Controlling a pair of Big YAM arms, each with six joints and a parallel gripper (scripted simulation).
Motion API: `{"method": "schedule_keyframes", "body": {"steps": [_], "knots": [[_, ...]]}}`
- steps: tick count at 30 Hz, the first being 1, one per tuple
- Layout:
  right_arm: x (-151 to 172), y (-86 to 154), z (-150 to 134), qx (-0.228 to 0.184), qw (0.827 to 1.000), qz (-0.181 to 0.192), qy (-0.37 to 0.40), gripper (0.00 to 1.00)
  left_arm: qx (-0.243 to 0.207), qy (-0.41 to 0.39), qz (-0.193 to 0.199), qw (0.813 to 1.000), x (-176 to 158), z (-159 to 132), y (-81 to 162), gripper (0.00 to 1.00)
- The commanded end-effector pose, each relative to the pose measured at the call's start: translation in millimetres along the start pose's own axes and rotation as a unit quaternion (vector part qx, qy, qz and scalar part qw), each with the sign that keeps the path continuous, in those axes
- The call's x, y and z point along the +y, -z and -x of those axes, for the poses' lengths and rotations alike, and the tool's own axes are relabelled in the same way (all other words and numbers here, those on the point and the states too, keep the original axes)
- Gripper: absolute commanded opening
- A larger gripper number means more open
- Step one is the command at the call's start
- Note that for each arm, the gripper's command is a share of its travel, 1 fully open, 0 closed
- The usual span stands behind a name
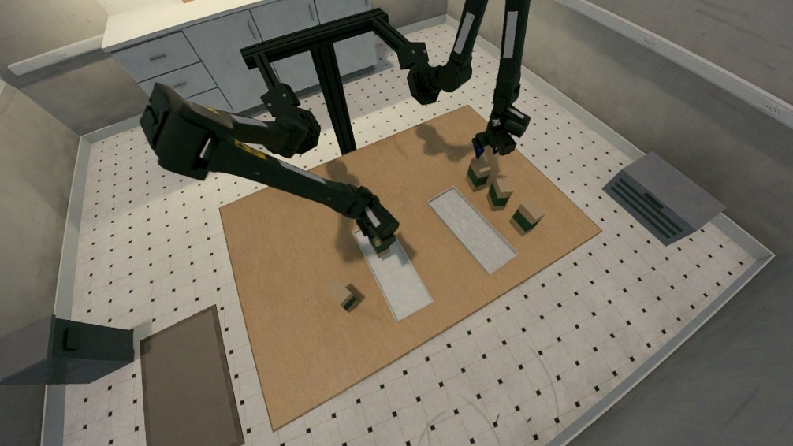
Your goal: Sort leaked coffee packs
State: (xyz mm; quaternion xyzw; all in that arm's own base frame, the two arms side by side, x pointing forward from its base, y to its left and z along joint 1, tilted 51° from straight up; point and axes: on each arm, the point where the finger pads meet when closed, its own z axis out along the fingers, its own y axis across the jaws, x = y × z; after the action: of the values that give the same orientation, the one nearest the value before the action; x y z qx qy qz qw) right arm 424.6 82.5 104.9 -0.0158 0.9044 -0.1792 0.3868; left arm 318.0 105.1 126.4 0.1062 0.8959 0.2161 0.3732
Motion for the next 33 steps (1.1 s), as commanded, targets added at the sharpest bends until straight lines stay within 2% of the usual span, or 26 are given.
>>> {"method": "schedule_keyframes", "body": {"steps": [1, 4, 8, 33], "knots": [[9, 10, 16, -0.018, 1.0, 0.008, -0.02, 0.26, -0.003, 0.001, 0.002, 1.0, 2, 4, 0, 0.79], [-5, 6, 12, -0.012, 0.999, -0.002, -0.029, 0.26, -0.003, 0.001, 0.002, 1.0, 2, 4, 0, 0.79], [8, 11, 12, -0.017, 1.0, 0.01, -0.02, 0.26, -0.003, 0.001, 0.002, 1.0, 2, 4, 0, 0.79], [8, 11, 13, -0.017, 1.0, 0.01, -0.019, 0.26, -0.003, 0.001, 0.002, 1.0, 2, 4, 0, 0.79]]}}
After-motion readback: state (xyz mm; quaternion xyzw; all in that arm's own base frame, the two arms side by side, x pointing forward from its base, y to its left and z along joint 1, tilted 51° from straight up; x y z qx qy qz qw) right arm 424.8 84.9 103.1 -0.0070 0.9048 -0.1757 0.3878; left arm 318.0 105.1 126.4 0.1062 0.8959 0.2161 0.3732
